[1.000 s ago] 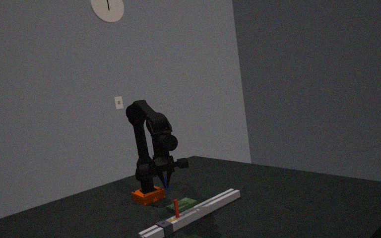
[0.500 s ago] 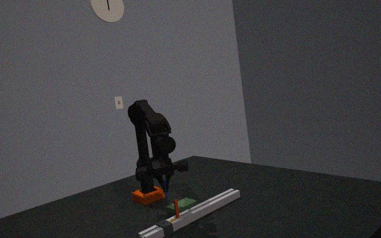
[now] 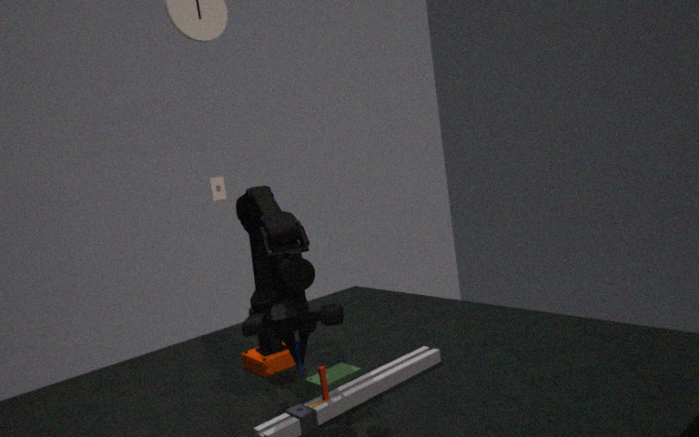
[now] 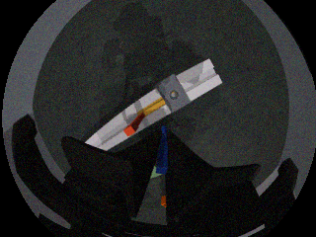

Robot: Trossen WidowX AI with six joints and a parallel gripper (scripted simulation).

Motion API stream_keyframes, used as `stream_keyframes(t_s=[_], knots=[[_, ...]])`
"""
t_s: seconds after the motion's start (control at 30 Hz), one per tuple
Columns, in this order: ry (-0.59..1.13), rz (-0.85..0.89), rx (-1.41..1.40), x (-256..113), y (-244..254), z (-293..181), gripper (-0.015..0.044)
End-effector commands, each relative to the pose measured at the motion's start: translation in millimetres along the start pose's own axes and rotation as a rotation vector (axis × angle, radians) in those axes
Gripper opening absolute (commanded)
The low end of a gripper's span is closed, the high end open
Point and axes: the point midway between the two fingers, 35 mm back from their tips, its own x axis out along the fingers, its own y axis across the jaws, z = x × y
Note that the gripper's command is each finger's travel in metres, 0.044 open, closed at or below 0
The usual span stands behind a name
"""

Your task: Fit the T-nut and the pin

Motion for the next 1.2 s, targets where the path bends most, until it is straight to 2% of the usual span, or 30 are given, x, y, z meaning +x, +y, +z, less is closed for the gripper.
stream_keyframes(t_s=[0.0,0.3,0.67,1.17], knots=[[-0.002,-0.003,0.015,3,-3,13,-0.0150],[-0.008,-0.005,0.055,9,-9,38,-0.0150],[-0.008,-0.005,0.053,38,-9,26,-0.0150],[-0.008,-0.005,0.053,39,-9,31,-0.0150]])
